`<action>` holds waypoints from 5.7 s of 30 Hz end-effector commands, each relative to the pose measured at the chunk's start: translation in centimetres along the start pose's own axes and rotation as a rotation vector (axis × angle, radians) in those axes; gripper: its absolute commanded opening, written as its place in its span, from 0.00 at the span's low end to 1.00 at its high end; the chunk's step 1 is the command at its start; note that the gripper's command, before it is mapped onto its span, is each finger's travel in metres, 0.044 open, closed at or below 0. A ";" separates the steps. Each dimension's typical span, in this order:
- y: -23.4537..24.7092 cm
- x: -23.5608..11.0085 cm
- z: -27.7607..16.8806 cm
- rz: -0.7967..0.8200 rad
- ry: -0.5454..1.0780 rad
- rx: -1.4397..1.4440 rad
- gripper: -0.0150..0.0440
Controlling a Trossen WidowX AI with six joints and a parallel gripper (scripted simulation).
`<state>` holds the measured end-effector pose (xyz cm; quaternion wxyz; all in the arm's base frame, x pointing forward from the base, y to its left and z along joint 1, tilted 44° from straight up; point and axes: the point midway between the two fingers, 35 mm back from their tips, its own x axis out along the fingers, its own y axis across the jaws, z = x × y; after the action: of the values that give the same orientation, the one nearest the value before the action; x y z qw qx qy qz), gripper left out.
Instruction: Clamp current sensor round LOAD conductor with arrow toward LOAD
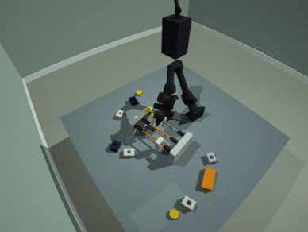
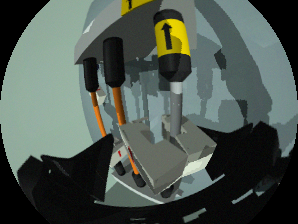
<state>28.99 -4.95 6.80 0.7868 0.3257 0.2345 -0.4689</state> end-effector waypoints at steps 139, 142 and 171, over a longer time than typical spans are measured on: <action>-2.2 1.5 0.0 -0.759 0.004 -0.022 0.25; -2.1 1.3 -0.1 -0.763 0.010 -0.015 0.30; -2.1 1.3 -0.1 -0.763 0.010 -0.015 0.71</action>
<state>27.68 -6.34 5.16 0.5567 0.2115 0.3477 -0.7242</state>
